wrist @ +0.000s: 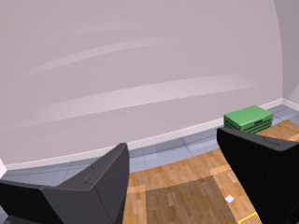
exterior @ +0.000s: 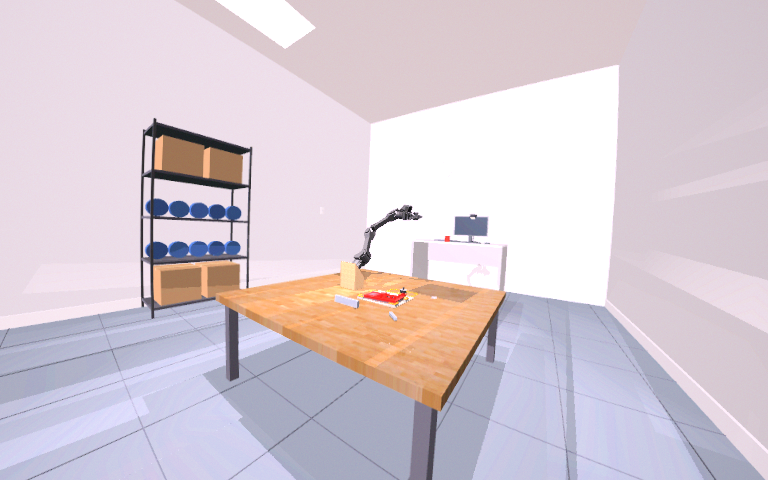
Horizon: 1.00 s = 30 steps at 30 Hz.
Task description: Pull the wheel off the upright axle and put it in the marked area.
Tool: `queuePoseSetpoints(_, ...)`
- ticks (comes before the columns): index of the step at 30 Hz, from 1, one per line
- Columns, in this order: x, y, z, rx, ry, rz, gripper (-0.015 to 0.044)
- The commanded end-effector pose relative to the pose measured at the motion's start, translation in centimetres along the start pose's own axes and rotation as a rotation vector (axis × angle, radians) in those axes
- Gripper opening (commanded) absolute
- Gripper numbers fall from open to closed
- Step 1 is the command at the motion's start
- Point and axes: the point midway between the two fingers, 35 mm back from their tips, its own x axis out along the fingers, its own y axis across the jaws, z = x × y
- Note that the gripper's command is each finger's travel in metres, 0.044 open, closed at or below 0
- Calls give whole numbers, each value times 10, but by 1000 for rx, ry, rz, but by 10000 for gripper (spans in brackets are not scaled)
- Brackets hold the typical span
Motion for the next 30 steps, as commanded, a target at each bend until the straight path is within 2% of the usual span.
queuePoseSetpoints(1, 37, -21, -14, 40, 84, -70, 300)
queuePoseSetpoints(16, 149, -122, -93, 218, 443, -339, 300)
queuePoseSetpoints(30, 200, -234, -185, 497, 770, -628, 300)
